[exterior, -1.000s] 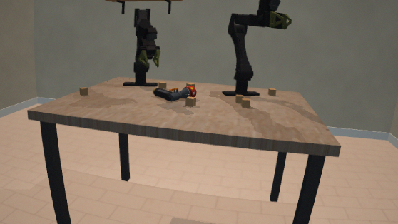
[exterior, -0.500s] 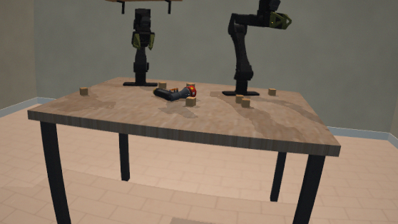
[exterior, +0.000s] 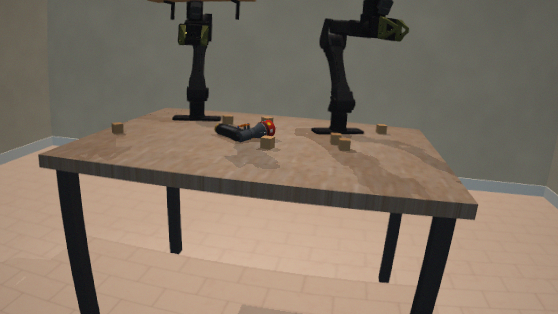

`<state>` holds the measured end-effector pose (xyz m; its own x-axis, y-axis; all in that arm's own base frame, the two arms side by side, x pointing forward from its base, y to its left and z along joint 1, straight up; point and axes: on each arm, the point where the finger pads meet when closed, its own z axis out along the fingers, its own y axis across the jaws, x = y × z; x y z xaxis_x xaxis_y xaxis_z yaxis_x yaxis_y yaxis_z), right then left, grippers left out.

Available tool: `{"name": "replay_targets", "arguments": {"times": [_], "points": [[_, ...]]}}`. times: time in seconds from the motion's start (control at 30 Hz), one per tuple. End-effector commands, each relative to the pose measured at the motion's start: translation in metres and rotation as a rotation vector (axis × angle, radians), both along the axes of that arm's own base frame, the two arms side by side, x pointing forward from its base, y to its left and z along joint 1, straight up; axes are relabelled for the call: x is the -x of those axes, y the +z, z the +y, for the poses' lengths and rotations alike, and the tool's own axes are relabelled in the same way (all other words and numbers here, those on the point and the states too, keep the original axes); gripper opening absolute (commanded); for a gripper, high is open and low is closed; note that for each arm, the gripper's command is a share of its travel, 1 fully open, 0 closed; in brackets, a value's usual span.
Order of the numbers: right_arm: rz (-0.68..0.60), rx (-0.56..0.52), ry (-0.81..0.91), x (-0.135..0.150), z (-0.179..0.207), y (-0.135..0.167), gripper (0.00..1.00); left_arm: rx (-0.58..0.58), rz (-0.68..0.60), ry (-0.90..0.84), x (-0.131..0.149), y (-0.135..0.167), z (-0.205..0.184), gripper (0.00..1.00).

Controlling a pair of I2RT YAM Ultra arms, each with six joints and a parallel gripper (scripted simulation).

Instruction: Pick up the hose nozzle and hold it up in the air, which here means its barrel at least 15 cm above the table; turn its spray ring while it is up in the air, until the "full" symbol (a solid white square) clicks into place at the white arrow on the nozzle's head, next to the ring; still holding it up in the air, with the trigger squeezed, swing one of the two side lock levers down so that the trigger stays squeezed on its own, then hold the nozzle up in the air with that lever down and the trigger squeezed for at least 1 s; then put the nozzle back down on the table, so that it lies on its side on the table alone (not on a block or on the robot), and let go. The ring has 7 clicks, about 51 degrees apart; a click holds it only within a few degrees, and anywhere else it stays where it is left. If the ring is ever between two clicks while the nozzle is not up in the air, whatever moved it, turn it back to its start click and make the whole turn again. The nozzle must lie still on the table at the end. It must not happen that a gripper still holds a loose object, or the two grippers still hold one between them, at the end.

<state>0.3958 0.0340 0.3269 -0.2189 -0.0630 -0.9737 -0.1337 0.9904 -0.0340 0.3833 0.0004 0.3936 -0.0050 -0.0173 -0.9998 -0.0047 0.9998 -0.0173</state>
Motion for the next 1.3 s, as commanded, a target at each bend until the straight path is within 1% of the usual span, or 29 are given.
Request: {"name": "replay_targets", "arguments": {"times": [0.0,0.1,0.2,0.3,0.33,0.4,0.43,0.47,0.53,0.57,0.67,0.77,0.8,0.87,0.9,0.93,0.97,1.1,1.13,1.2,1.27], "points": [[-0.156,-0.033,-0.060,0.004,-0.015,0.058,0.50,0.005,-0.050,-0.003,0.011,0.025,-0.003,0.37],[-0.209,-0.049,-0.092,0.006,-0.024,0.077,0.50,0.004,-0.050,0.016,0.011,0.025,0.004,0.37],[-0.270,-0.066,-0.123,0.013,-0.032,0.098,0.50,0.005,-0.043,0.012,0.010,0.022,0.003,0.37],[-0.263,-0.068,-0.130,0.011,-0.034,0.096,0.50,0.005,-0.043,0.011,0.009,0.022,0.002,0.37],[-0.225,-0.068,-0.133,0.006,-0.034,0.083,0.50,0.004,-0.021,0.007,0.004,0.013,0.002,0.37],[-0.246,-0.065,-0.133,0.019,-0.036,0.095,0.50,0.004,-0.035,0.015,0.007,0.018,0.003,0.37],[-0.237,-0.063,-0.131,0.015,-0.035,0.093,0.50,0.004,-0.035,0.012,0.007,0.018,0.003,0.37],[-0.254,-0.064,-0.127,0.020,-0.035,0.099,0.50,0.004,-0.031,0.011,0.007,0.016,0.003,0.37],[-0.272,-0.051,-0.118,0.021,-0.034,0.105,0.50,0.004,-0.031,0.010,0.007,0.016,0.003,0.37],[-0.279,-0.052,-0.119,0.020,-0.034,0.105,0.50,0.004,-0.012,0.010,0.005,0.007,0.003,0.37],[-0.286,-0.057,-0.111,0.021,-0.031,0.107,0.50,0.004,-0.005,0.010,0.004,0.004,0.003,0.37],[-0.227,-0.056,-0.115,0.014,-0.031,0.081,0.50,0.004,0.014,0.010,0.002,-0.005,0.003,0.37],[-0.215,-0.057,-0.116,0.012,-0.031,0.075,0.50,0.004,0.000,0.010,0.003,0.002,0.003,0.37],[-0.215,-0.057,-0.116,0.012,-0.031,0.075,0.50,0.004,0.000,0.010,0.003,0.002,0.003,0.37],[-0.227,-0.058,-0.118,0.012,-0.032,0.080,0.50,0.004,-0.015,0.006,0.001,0.005,0.001,0.37],[-0.199,-0.058,-0.119,0.010,-0.031,0.067,0.50,0.004,-0.017,0.011,0.002,0.005,0.003,0.37],[-0.206,-0.060,-0.119,0.010,-0.031,0.074,0.50,0.004,-0.015,0.011,0.001,0.004,0.003,0.37],[-0.184,-0.059,-0.119,0.009,-0.030,0.062,0.50,0.004,0.005,0.011,-0.001,-0.005,0.003,0.37],[-0.198,-0.061,-0.118,0.009,-0.030,0.071,0.50,0.004,-0.003,0.011,0.000,0.002,0.003,0.37],[-0.209,-0.062,-0.117,0.011,-0.030,0.074,0.50,0.004,-0.009,0.011,0.000,0.005,0.003,0.37],[-0.201,-0.061,-0.116,0.010,-0.029,0.069,0.50,0.004,-0.004,0.011,-0.001,0.004,0.004,0.37]]}}
